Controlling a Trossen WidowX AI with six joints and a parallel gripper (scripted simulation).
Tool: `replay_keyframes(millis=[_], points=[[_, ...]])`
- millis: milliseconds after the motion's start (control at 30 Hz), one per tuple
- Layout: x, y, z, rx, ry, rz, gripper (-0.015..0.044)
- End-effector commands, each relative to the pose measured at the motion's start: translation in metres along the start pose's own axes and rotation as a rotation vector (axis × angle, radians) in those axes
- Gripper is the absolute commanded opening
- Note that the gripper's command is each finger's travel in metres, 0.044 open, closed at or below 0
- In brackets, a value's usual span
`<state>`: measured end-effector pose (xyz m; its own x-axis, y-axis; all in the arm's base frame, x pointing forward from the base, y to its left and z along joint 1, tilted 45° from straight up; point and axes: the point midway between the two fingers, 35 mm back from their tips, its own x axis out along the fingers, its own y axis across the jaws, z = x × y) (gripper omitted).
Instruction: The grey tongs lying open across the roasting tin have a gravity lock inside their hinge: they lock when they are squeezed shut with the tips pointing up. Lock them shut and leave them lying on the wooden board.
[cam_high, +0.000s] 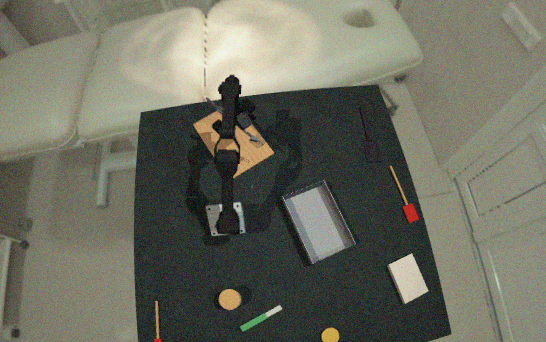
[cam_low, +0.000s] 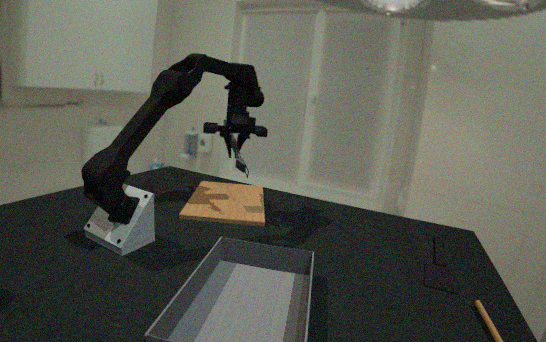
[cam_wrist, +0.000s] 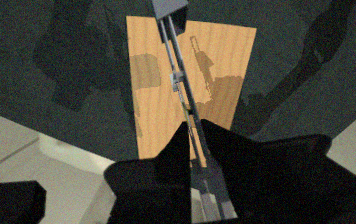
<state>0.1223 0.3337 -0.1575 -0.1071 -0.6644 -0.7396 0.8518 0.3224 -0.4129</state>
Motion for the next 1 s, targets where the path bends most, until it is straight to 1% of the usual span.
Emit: replay_keyframes(millis=[0, 267, 967], points=[[0.002, -0.009, -0.015, -0.050, 0.004, -0.004, -0.0150], [0.003, -0.008, -0.016, -0.048, 0.033, -0.011, -0.0150], [0.017, 0.007, -0.021, -0.011, 0.408, -0.082, -0.0150]])
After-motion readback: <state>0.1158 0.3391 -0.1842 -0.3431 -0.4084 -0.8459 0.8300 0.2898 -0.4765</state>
